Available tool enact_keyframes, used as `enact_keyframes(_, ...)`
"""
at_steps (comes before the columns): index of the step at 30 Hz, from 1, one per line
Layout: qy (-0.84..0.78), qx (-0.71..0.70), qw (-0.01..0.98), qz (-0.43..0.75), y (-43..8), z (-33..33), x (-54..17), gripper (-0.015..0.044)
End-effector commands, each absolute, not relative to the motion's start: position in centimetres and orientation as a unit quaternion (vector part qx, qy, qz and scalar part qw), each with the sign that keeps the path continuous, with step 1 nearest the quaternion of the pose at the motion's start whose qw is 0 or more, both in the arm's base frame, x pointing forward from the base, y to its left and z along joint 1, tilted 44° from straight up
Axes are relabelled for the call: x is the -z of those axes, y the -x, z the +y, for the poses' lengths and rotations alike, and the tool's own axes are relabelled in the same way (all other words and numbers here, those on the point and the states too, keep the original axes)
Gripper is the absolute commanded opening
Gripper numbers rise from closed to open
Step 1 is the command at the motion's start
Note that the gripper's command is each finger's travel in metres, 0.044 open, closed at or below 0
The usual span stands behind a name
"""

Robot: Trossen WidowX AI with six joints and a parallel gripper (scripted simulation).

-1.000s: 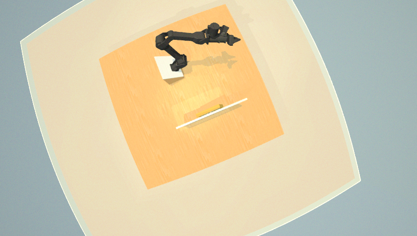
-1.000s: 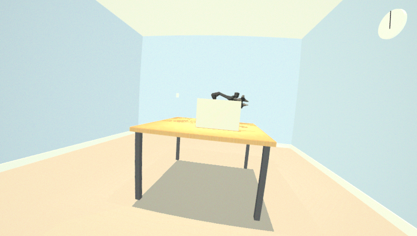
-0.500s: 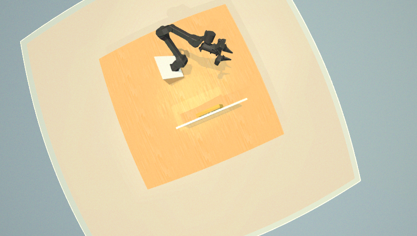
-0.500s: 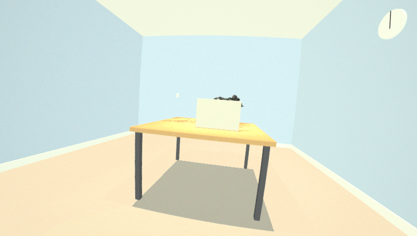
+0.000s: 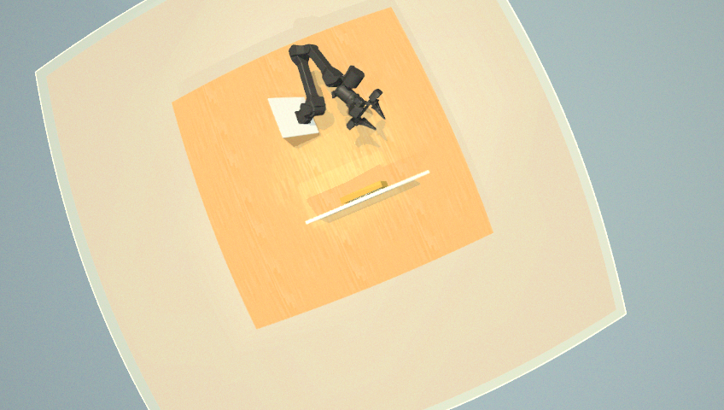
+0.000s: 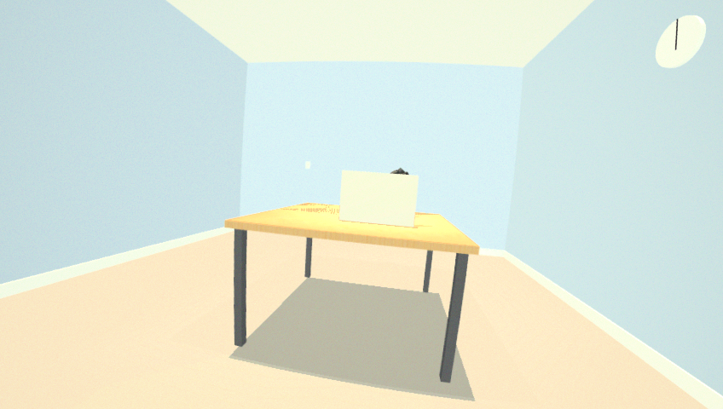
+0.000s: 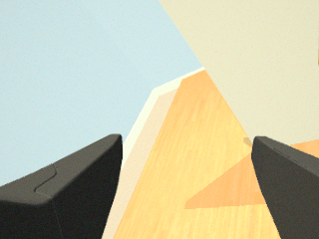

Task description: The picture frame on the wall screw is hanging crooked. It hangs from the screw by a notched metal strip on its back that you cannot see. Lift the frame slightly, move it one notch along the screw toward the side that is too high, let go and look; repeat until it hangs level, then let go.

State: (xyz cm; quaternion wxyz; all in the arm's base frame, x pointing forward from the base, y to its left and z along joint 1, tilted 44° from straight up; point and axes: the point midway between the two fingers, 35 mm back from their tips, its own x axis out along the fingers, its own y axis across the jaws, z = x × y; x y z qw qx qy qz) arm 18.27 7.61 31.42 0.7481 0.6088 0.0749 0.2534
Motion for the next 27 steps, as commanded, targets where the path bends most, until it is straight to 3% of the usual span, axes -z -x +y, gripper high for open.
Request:
enact_keyframes(1, -0.828, -0.111, 0.542, 0.092, -20.0, 2.6, -25.6, 0.0260)
enact_keyframes(10, -0.964, -0.007, 0.263, 0.027, -20.0, -2.6, -20.8, 0.0260)
enact_keyframes(27, -0.967, -0.004, 0.252, 0.024, -20.0, -2.7, -20.6, 0.0260)
